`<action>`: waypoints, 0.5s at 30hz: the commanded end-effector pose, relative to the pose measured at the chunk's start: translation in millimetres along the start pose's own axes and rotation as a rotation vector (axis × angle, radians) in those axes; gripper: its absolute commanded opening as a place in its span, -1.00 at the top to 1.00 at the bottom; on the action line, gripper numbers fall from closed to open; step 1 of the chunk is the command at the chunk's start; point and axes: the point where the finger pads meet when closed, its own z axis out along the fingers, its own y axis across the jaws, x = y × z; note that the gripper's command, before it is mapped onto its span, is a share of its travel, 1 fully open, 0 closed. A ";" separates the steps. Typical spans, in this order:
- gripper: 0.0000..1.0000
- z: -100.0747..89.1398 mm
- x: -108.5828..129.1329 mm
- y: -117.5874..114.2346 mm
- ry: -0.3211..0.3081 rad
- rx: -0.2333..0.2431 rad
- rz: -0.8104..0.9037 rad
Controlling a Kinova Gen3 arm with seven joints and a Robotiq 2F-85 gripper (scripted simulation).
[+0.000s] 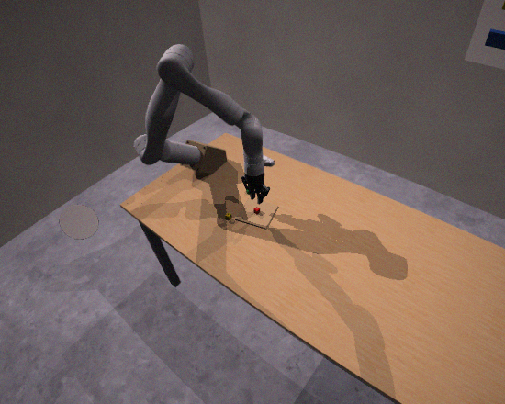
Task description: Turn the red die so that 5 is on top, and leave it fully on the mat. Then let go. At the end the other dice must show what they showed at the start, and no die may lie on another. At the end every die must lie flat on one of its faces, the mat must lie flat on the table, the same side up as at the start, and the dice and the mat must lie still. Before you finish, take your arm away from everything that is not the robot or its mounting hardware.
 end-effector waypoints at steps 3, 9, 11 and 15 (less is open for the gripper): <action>0.30 12.2 -1.0 -1.1 -0.002 0.003 0.008; 0.30 18.7 -1.0 -1.1 -0.002 0.003 0.008; 0.30 21.8 -1.0 -1.1 -0.002 0.003 0.008; 0.30 27.5 -1.0 -1.1 -0.002 0.003 0.008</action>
